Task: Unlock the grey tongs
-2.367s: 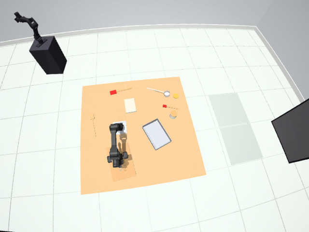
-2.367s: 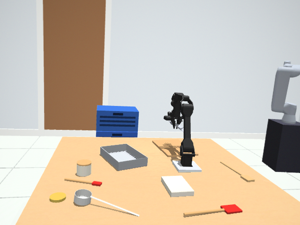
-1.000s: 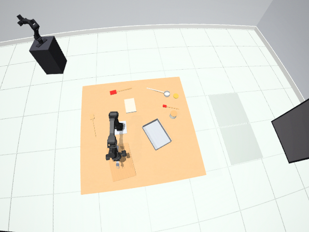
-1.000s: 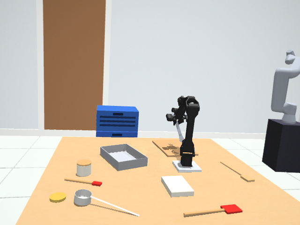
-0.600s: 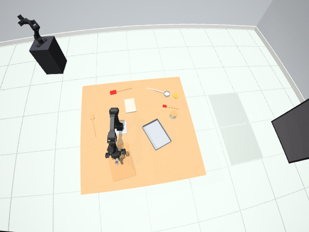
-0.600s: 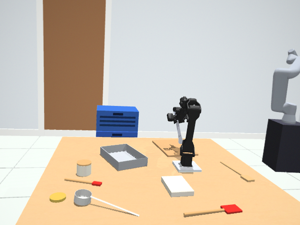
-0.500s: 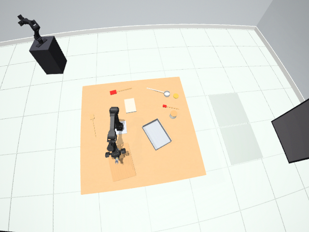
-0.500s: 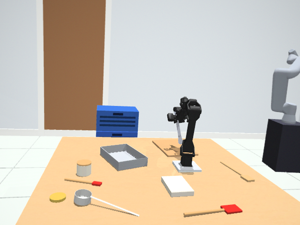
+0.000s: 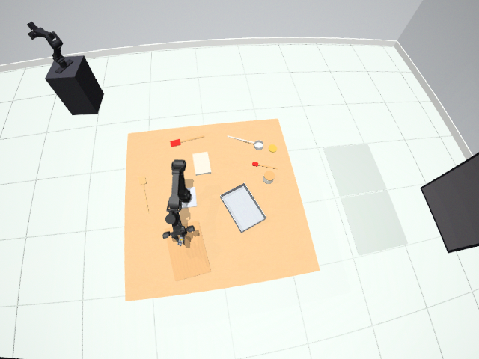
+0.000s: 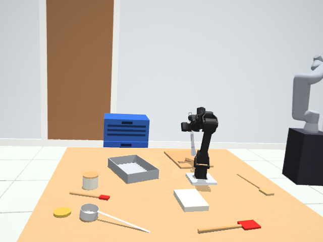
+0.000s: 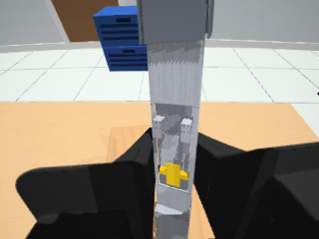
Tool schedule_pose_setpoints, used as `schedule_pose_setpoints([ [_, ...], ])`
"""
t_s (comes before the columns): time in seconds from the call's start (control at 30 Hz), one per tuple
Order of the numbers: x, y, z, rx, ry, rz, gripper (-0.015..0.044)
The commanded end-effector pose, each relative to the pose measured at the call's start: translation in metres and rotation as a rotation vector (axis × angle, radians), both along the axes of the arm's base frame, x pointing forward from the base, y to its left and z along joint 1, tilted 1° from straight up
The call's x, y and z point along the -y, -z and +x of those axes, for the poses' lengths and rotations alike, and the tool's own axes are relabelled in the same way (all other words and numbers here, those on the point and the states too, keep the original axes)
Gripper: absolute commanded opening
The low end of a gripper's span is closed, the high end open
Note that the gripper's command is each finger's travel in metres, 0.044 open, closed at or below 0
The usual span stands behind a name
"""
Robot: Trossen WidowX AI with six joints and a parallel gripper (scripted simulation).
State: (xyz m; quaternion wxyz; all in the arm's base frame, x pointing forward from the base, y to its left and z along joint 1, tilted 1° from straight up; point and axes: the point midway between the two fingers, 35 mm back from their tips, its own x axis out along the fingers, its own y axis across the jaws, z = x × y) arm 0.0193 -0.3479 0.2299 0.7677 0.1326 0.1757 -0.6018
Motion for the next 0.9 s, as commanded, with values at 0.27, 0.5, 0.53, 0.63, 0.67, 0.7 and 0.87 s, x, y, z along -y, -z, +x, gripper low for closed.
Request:
schedule_pose_setpoints([
  [0.27, -0.0112, -0.0121, 0.0005, 0.012, -0.011, -0.118, -0.0150],
  [0.5, -0.0112, -0.0121, 0.0005, 0.012, -0.011, -0.118, -0.0150],
  [0.53, -0.0112, -0.0121, 0.0005, 0.012, -0.011, -0.118, -0.0150],
  [0.63, -0.0112, -0.0121, 0.0005, 0.012, -0.011, -0.118, -0.0150],
  [0.67, -0.0112, -0.0121, 0.0005, 0.012, -0.011, -0.118, -0.0150],
  [0.7, -0.0112, -0.0121, 0.0005, 0.012, -0.011, -0.118, -0.0150],
  [0.87, -0.0112, -0.0121, 0.0005, 0.012, -0.011, -0.118, -0.0150],
])
